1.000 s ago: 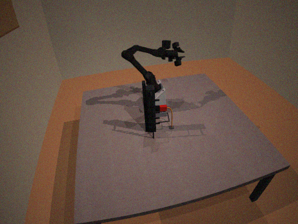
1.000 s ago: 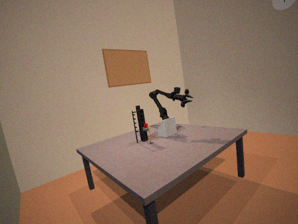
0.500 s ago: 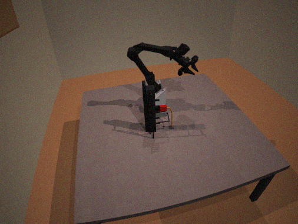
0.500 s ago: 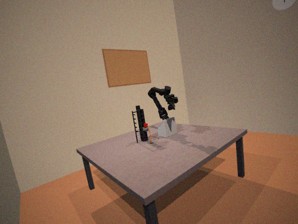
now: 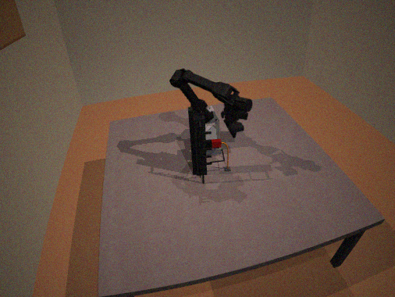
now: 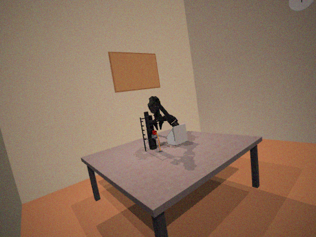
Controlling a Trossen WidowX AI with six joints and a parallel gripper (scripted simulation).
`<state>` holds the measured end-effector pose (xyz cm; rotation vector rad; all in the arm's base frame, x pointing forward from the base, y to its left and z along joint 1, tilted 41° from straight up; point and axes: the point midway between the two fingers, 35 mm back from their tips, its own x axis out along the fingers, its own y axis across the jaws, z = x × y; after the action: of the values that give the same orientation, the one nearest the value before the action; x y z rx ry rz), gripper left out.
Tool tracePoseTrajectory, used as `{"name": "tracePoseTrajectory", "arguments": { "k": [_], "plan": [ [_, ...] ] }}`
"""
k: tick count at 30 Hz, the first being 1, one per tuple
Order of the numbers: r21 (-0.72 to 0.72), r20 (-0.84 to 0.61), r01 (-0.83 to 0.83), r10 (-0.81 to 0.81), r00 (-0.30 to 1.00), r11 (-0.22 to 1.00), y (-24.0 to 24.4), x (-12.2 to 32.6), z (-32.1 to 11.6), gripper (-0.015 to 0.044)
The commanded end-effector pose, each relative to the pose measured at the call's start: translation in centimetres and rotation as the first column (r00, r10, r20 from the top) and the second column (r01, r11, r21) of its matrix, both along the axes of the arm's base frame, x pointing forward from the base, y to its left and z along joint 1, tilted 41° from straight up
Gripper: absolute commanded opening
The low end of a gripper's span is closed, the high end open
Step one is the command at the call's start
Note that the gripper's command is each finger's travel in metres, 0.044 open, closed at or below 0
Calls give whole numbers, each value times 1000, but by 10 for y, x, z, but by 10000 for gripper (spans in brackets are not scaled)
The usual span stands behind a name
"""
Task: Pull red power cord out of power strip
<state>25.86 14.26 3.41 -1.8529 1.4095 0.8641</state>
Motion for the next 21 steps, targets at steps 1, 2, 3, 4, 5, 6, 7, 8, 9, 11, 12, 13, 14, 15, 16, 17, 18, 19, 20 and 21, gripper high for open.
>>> {"name": "tracePoseTrajectory", "arguments": {
  "k": [1, 2, 3, 4, 5, 6, 7, 8, 9, 11, 12, 13, 14, 15, 16, 17, 18, 19, 20, 21],
  "plan": [
    [-70, 23, 138, -137, 990, 988, -32, 13, 10, 160],
    [-70, 23, 138, -137, 990, 988, -32, 13, 10, 160],
    [-70, 23, 138, -137, 990, 988, -32, 13, 10, 160],
    [-70, 23, 138, -137, 990, 988, -32, 13, 10, 160],
    [-70, 23, 138, -137, 990, 988, -31, 13, 9, 160],
    [-70, 23, 138, -137, 990, 988, -31, 13, 10, 160],
    [-70, 23, 138, -137, 990, 988, -31, 13, 10, 160],
    [-70, 23, 138, -137, 990, 988, -32, 13, 10, 160],
    [-70, 23, 138, -137, 990, 988, -33, 13, 11, 160],
    [-70, 23, 138, -137, 990, 988, -35, 13, 13, 160],
    [-70, 23, 138, -137, 990, 988, -36, 13, 14, 160],
    [-70, 23, 138, -137, 990, 988, -37, 13, 15, 160],
    [-70, 23, 138, -137, 990, 988, -39, 13, 16, 160],
    [-70, 23, 138, -137, 990, 988, -40, 13, 17, 160],
    [-70, 23, 138, -137, 990, 988, -41, 13, 18, 160],
    [-70, 23, 138, -137, 990, 988, -42, 13, 19, 160],
    [-70, 23, 138, -137, 990, 988, -44, 13, 20, 160],
    [-71, 23, 138, -137, 990, 988, -45, 13, 21, 160],
    [-71, 23, 138, -137, 990, 988, -46, 13, 22, 160],
    [-71, 23, 138, -137, 990, 988, -47, 13, 23, 160]
  ]
}}
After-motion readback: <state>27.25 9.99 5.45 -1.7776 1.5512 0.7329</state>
